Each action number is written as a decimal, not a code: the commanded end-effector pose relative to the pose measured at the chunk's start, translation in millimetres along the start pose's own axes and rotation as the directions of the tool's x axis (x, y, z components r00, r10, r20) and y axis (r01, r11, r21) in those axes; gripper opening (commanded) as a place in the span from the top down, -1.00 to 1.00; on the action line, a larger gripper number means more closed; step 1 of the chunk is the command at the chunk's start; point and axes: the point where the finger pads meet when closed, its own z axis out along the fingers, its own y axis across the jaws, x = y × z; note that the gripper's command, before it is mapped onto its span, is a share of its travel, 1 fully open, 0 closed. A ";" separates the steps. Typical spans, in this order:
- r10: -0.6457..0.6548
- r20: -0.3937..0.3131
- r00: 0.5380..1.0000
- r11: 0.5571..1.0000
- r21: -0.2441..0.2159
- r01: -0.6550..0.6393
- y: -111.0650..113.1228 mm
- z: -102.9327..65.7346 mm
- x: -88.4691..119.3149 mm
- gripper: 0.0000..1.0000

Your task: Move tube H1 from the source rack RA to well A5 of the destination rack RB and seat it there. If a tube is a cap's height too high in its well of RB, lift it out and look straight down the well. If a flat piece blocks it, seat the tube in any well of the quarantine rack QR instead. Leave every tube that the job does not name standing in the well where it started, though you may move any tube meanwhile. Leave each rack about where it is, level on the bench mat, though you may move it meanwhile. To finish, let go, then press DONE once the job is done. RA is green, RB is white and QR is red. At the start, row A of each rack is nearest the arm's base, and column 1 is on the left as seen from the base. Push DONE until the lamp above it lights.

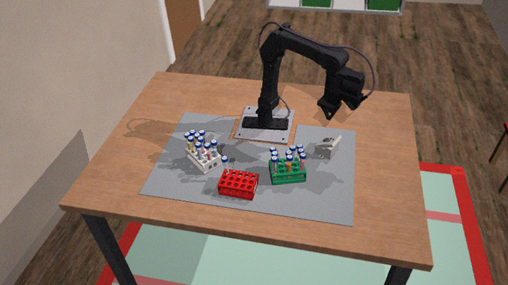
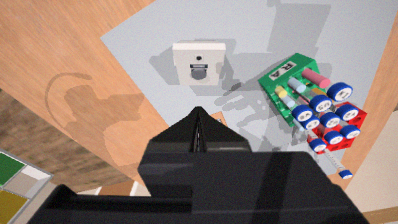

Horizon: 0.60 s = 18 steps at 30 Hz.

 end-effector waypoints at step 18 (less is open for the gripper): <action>0.010 0.050 0.999 1.000 0.001 -0.010 -4.7 -19.4 -1.0 1.00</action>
